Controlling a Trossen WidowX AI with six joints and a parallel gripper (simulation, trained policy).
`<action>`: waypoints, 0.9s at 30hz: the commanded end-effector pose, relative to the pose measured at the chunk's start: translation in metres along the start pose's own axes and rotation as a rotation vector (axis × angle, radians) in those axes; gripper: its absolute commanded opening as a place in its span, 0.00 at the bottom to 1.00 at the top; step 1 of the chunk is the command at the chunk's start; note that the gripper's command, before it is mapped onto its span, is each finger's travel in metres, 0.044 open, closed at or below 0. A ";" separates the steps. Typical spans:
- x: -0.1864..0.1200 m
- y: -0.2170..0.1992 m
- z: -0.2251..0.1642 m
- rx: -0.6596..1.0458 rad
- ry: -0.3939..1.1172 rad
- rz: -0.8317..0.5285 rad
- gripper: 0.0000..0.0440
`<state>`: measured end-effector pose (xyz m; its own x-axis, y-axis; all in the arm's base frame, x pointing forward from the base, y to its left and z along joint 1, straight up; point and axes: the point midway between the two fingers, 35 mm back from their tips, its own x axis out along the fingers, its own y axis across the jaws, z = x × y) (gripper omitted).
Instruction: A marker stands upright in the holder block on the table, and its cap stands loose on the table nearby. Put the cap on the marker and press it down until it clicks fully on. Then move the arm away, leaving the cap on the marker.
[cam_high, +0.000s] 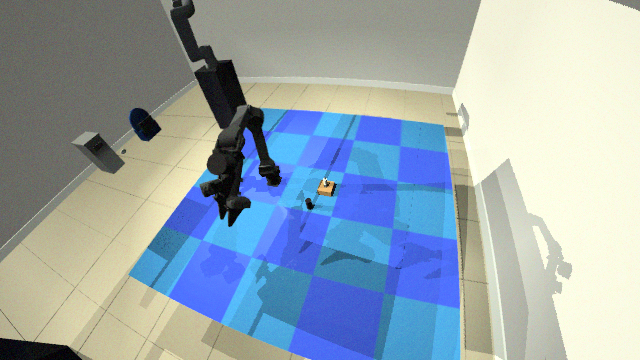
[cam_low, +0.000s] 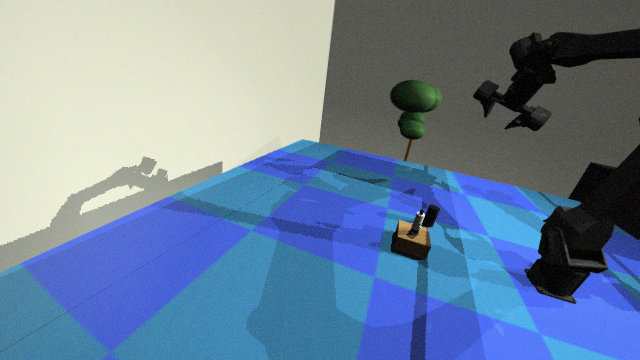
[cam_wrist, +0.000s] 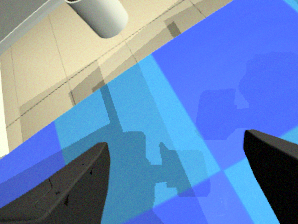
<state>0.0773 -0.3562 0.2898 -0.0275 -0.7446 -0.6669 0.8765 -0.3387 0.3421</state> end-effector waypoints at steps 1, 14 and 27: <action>0.005 0.004 -0.010 0.002 0.027 -0.008 0.70; 0.014 0.022 -0.045 0.015 0.120 -0.013 0.70; 0.020 0.038 -0.081 0.032 0.209 -0.031 0.71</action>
<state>0.1435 -0.3383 0.2412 0.0451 -0.6157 -0.7867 0.8621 -0.3739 0.3421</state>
